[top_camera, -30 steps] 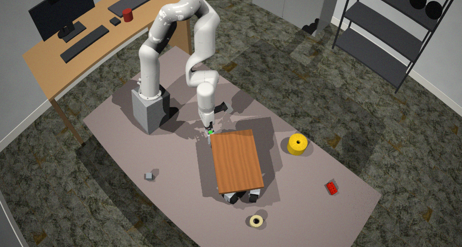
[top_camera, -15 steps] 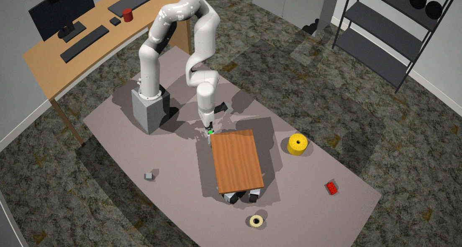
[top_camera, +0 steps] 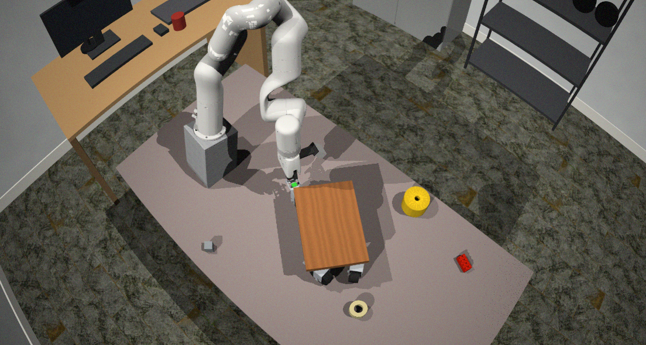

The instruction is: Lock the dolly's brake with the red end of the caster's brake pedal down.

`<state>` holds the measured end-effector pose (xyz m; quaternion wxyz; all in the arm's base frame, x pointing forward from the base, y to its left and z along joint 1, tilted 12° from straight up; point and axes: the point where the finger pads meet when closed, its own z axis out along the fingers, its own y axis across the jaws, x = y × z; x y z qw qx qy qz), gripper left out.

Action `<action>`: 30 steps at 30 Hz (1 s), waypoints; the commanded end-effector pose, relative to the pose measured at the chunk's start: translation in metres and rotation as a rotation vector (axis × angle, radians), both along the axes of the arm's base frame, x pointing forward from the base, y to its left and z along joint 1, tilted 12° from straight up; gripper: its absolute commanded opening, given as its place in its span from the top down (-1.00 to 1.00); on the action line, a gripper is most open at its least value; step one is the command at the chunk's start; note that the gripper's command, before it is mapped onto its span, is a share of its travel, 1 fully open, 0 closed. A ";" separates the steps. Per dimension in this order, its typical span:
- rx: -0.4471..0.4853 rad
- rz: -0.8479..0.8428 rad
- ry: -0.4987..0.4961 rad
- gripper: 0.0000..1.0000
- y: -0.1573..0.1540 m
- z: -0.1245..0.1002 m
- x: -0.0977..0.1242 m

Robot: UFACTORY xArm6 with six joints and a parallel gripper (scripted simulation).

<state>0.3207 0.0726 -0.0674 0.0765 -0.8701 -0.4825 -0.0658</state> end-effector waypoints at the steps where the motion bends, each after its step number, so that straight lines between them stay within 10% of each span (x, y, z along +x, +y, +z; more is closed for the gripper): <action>1: 0.000 0.000 -0.002 1.00 0.000 0.001 0.001; 30: 0.000 0.000 -0.002 1.00 0.001 -0.006 0.001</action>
